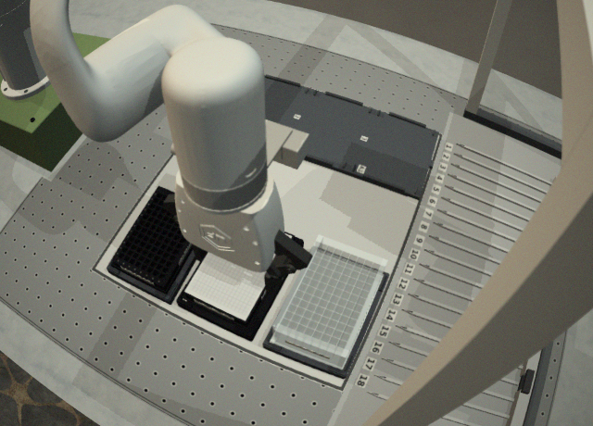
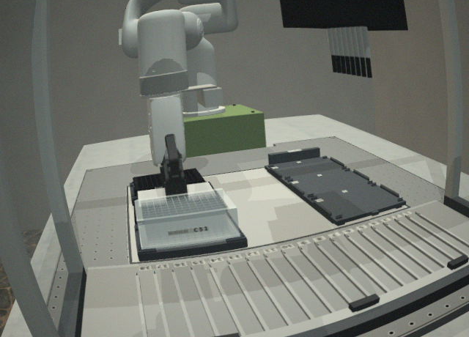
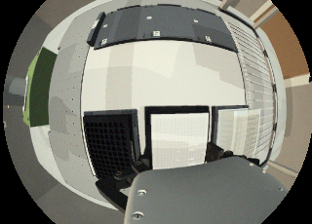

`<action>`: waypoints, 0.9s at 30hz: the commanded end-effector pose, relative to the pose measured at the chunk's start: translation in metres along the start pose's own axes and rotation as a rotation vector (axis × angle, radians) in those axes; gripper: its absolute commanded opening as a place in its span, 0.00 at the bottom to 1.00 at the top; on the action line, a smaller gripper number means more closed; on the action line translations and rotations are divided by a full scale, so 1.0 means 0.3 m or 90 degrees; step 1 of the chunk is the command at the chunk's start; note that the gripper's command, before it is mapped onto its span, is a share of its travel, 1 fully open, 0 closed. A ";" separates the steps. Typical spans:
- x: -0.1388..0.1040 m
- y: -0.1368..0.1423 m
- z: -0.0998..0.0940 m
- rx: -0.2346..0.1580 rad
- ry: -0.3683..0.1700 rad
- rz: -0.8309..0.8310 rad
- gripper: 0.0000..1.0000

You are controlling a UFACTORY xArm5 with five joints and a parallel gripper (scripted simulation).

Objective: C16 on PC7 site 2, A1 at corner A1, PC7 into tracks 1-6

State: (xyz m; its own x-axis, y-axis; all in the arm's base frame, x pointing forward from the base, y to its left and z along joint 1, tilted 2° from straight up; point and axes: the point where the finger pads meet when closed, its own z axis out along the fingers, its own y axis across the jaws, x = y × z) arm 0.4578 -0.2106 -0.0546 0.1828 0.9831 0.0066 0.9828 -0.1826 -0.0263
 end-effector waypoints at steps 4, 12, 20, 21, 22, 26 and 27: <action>-0.001 0.005 -0.020 -0.003 -0.001 0.000 0.00; -0.001 0.005 -0.033 -0.003 -0.001 0.000 0.00; -0.001 0.005 -0.051 -0.003 -0.001 0.000 0.00; -0.001 0.005 -0.053 -0.003 -0.001 0.000 0.00; -0.001 0.005 -0.055 -0.003 -0.001 0.000 0.00; -0.001 0.005 -0.055 -0.003 -0.001 0.000 0.00; -0.001 0.005 -0.055 -0.003 -0.001 0.000 0.00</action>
State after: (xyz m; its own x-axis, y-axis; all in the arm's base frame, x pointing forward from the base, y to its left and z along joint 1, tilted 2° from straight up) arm 0.4584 -0.2108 -0.0395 0.1828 0.9831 0.0064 0.9829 -0.1826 -0.0256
